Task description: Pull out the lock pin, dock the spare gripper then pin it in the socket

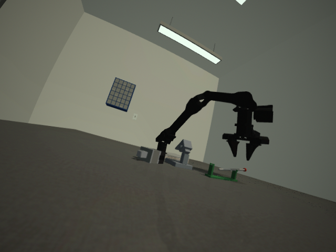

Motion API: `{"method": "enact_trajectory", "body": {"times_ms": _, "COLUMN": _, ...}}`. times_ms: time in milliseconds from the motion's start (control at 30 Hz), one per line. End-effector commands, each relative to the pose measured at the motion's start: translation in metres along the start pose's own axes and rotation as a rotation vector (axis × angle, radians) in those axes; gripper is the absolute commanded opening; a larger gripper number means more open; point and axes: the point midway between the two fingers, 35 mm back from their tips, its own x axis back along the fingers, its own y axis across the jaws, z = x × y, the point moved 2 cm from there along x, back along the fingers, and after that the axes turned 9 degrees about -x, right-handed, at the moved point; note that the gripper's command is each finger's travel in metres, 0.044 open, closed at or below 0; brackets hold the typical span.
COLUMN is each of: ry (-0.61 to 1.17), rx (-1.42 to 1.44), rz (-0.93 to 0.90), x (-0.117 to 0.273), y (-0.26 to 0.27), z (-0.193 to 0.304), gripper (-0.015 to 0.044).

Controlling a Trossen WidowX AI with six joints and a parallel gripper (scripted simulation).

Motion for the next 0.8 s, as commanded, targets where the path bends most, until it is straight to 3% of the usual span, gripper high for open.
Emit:
{"method": "enact_trajectory", "body": {"times_ms": 0, "ry": 0.026, "rx": 0.000, "rz": 0.046, "x": 0.031, "y": -0.006, "z": 0.021, "gripper": 0.0226}}
{"method": "enact_trajectory", "body": {"times_ms": 67, "ry": 0.054, "rx": 0.000, "rz": 0.075, "x": 0.056, "y": -0.008, "z": 0.039, "gripper": 0.0180}}
{"method": "enact_trajectory", "body": {"times_ms": 333, "ry": 0.064, "rx": 0.000, "rz": 0.085, "x": 0.064, "y": -0.008, "z": 0.045, "gripper": 0.0180}}
{"method": "enact_trajectory", "body": {"times_ms": 767, "ry": 0.064, "rx": 0.000, "rz": 0.085, "x": -0.003, "y": -0.015, "z": 0.058, "gripper": 0.0180}}
